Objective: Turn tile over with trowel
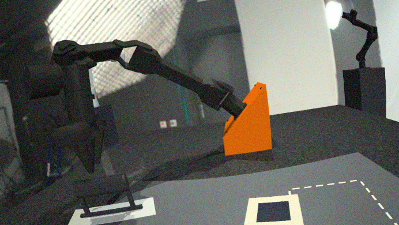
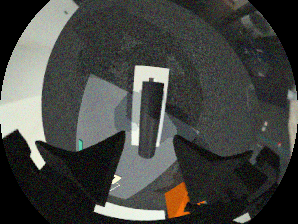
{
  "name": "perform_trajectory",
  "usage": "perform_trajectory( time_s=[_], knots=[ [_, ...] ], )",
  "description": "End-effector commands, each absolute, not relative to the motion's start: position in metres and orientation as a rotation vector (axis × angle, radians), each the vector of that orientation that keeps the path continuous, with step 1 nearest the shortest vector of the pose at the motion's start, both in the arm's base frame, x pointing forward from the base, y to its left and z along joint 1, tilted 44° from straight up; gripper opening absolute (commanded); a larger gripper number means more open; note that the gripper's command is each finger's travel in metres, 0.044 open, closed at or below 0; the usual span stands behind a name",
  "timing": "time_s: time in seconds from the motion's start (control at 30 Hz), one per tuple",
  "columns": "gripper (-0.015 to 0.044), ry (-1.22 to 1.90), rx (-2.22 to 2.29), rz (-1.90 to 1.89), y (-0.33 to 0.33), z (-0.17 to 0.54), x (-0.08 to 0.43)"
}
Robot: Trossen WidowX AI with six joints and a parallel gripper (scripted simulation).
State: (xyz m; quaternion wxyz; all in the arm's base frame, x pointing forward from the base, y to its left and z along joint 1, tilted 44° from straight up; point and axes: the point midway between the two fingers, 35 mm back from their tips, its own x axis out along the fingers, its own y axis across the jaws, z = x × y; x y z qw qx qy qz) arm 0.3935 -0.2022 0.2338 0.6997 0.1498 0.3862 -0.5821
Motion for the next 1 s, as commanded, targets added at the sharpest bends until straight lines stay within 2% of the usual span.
perform_trajectory(
  time_s=[0.0, 0.47, 0.97],
  knots=[
    [0.03, 0.861, 0.334, -1.296, -0.197, 0.238, 0.394],
    [0.03, 0.874, 0.568, -1.002, -0.218, 0.214, 0.378],
    [0.03, 0.689, 0.627, -0.58, -0.229, 0.208, 0.353]
  ],
)
